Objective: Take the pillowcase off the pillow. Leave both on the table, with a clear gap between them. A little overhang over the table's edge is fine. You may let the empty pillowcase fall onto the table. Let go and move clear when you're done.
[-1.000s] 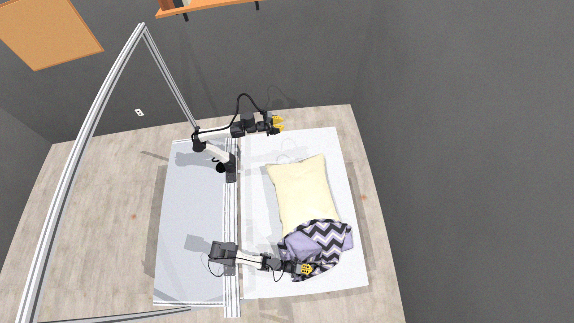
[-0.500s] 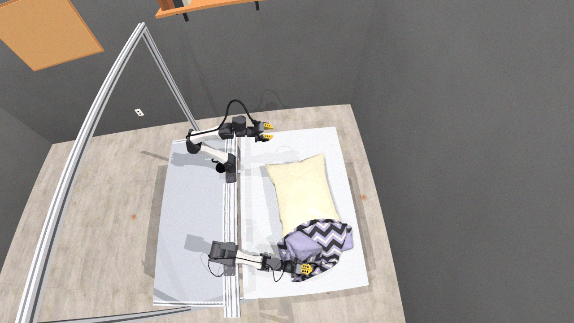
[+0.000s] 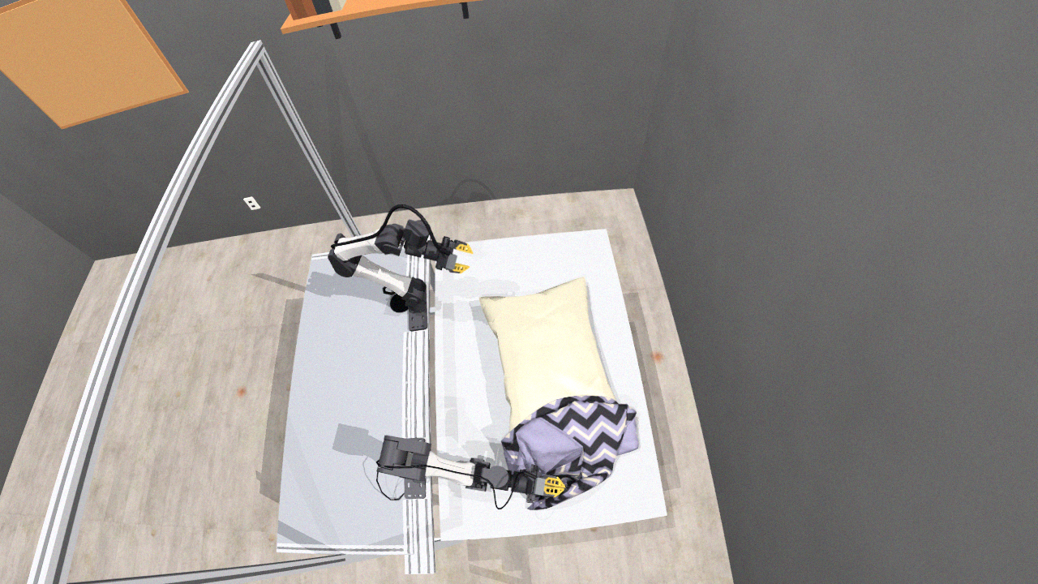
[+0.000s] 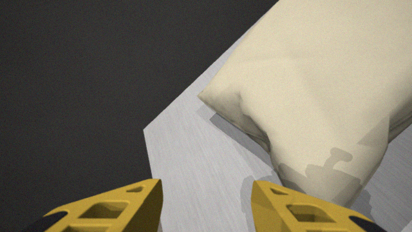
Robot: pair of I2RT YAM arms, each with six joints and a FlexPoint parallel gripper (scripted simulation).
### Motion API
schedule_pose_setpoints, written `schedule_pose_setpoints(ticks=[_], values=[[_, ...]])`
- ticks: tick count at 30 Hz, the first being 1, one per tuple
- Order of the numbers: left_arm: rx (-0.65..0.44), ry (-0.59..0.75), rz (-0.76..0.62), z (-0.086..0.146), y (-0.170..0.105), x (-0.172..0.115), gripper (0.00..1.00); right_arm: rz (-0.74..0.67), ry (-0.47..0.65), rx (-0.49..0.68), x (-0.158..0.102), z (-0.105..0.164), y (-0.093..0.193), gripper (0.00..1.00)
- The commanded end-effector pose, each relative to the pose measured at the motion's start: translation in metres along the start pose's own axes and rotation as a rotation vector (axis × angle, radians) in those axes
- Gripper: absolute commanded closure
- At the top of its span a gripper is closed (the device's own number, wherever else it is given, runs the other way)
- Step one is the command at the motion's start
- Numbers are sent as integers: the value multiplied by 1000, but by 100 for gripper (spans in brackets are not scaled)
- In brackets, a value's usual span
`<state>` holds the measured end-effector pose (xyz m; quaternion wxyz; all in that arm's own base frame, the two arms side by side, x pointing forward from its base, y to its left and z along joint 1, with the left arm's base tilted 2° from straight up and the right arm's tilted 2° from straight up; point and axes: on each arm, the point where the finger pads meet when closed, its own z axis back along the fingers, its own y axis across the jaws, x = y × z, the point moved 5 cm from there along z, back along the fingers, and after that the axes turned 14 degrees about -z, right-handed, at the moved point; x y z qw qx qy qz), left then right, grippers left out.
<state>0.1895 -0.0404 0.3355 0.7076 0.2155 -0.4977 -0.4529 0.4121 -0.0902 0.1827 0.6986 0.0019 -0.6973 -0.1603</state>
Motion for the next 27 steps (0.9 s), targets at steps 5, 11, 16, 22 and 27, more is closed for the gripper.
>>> schedule_pose_setpoints(ticks=[5,11,16,22,27], values=[[-146,44,-248,14,-42,-15,55,1,-2,9,-1,-5,2,100],[-260,54,-534,12,-75,-31,55,1,-2,9,-1,-5,2,100],[-303,66,-639,1,-88,-37,55,1,-2,9,-1,-5,2,100],[-363,101,-790,-20,-112,-51,55,1,-2,9,-1,-5,2,100],[-404,138,-866,-33,-126,-64,55,1,-2,9,-1,-5,2,100]])
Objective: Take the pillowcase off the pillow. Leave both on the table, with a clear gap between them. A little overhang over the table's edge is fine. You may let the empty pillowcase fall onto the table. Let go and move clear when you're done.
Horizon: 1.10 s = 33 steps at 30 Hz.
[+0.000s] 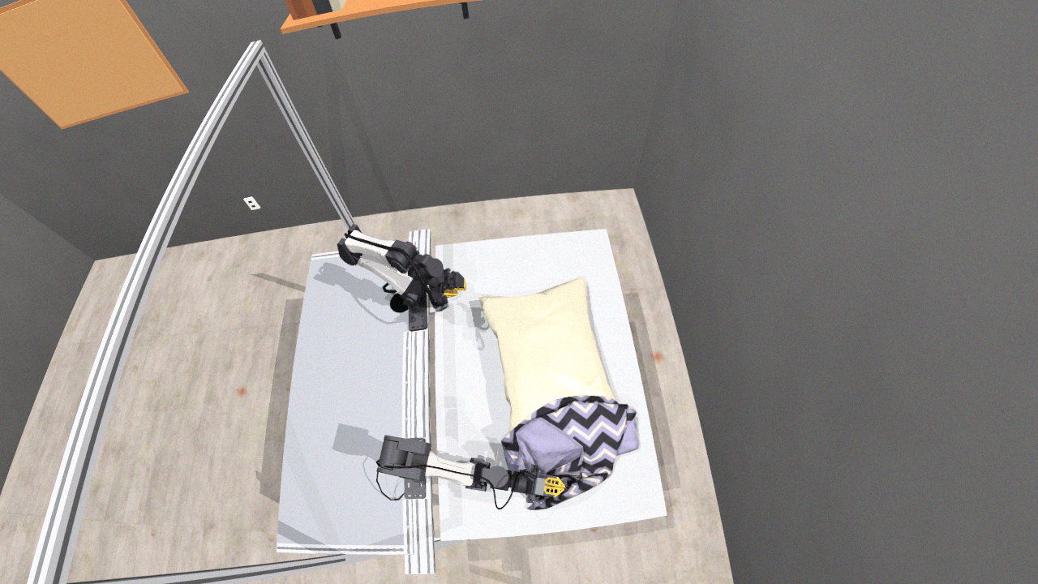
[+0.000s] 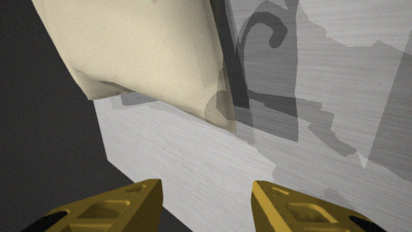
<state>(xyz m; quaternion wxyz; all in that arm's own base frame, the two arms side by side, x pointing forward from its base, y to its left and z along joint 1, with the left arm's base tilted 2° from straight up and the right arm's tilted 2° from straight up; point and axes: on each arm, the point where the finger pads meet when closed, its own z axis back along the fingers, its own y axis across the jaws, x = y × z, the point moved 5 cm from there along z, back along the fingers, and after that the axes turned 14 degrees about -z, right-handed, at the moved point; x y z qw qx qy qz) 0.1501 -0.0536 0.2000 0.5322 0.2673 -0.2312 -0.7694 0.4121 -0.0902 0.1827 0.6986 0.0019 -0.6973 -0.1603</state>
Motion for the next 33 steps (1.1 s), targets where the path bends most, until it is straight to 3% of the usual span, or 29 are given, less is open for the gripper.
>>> schedule_pose_setpoints(ticks=[1,6,7,33], values=[[1,39,-59,-12,0,-2,55,1,-2,9,-1,-5,2,100],[28,7,-20,-6,5,0,55,1,-2,9,-1,-5,2,100],[-39,10,-24,-15,-7,2,55,1,-2,9,-1,-5,2,100],[-22,7,-32,-48,-5,1,55,1,-2,9,-1,-5,2,100]])
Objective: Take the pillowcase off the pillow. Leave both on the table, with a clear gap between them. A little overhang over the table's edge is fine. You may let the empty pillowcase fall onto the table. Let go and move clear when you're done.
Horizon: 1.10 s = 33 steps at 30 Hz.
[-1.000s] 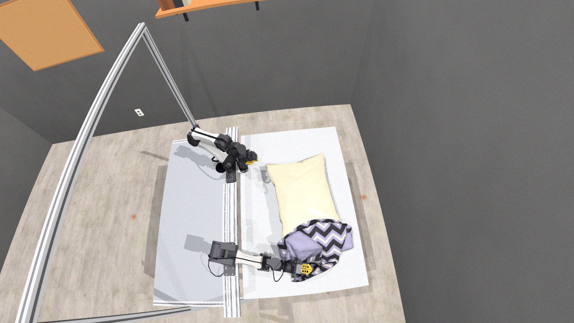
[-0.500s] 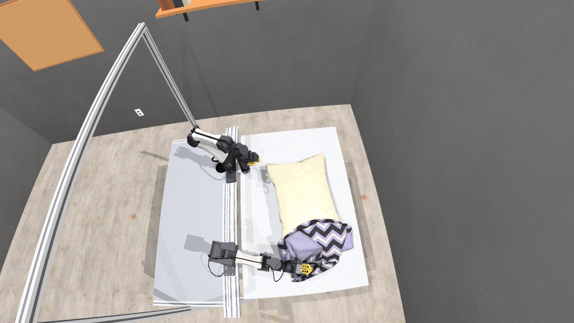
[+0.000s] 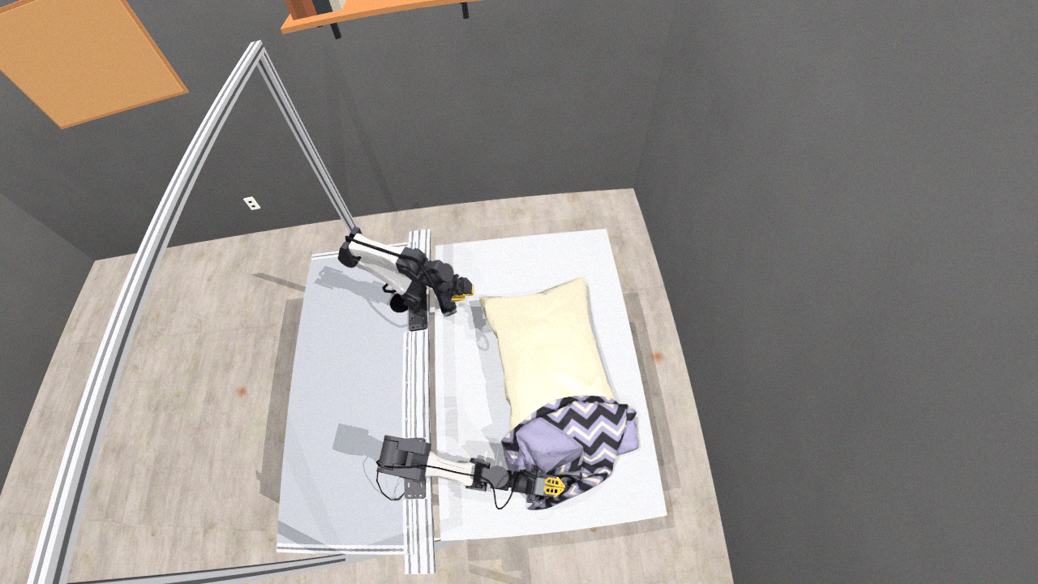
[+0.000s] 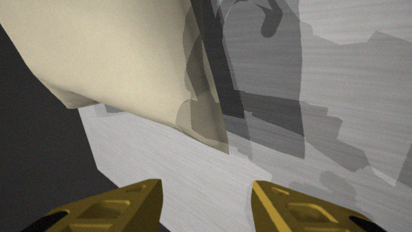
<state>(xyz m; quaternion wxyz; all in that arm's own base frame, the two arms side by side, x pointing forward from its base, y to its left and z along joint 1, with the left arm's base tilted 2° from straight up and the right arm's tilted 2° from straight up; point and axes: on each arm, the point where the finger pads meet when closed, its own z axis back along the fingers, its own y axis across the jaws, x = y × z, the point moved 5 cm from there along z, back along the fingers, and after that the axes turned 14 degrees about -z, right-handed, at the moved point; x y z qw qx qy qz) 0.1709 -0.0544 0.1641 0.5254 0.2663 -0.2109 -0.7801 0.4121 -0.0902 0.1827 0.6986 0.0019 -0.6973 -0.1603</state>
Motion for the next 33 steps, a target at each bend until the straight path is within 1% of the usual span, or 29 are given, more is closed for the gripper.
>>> schedule_pose_setpoints(ticks=[1,7,8,19,24,25,33], values=[[12,-3,0,-9,3,0,55,1,-2,9,-1,-5,2,100],[18,-3,2,-13,5,-1,55,1,-2,9,-1,-5,2,100],[9,-3,0,-16,2,0,55,1,-2,9,-1,-5,2,100],[10,-5,0,-32,3,0,55,1,-1,9,-1,-5,2,100],[18,-4,2,-34,5,-1,55,1,-1,9,-1,-5,2,100],[8,-5,1,-38,2,0,55,1,-1,9,-1,-5,2,100],[11,-6,1,-49,2,0,55,1,-1,9,-1,-5,2,100]])
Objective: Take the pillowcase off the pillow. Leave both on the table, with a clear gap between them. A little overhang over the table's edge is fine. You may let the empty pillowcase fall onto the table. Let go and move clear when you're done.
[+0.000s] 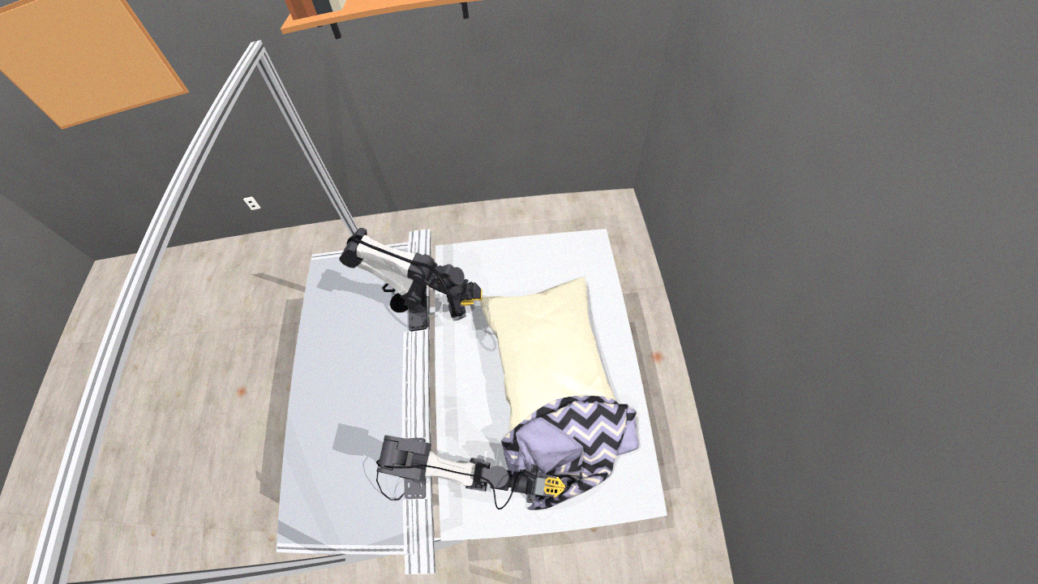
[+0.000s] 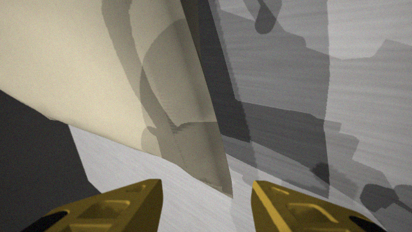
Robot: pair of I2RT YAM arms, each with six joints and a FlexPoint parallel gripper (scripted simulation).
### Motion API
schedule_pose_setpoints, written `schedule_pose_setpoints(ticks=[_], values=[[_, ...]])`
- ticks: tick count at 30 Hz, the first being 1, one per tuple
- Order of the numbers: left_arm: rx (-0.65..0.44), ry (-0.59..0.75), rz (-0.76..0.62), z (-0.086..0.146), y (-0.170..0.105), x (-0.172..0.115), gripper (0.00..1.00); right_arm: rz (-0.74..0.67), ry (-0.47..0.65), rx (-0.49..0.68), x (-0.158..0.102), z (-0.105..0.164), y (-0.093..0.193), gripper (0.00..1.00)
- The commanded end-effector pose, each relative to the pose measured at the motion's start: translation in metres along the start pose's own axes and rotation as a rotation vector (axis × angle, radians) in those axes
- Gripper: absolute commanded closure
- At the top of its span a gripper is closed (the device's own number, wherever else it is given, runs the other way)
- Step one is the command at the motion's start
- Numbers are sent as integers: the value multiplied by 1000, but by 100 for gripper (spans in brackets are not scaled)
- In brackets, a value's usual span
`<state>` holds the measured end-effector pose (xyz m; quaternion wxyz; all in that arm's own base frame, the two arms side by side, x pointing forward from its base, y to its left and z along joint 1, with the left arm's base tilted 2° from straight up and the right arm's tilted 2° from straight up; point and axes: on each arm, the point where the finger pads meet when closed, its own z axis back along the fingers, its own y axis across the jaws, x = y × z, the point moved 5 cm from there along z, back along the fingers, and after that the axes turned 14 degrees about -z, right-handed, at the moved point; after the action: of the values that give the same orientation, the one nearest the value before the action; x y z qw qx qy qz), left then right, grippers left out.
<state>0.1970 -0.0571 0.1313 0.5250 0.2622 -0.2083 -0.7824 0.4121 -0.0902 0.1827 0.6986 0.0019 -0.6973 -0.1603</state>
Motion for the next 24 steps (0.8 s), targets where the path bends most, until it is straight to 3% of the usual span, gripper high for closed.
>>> schedule_pose_setpoints(ticks=[1,24], values=[[20,-1,3,-8,3,-1,55,1,-1,9,-1,-5,2,100],[20,-6,1,-34,3,0,55,1,-1,9,-1,-5,2,100]])
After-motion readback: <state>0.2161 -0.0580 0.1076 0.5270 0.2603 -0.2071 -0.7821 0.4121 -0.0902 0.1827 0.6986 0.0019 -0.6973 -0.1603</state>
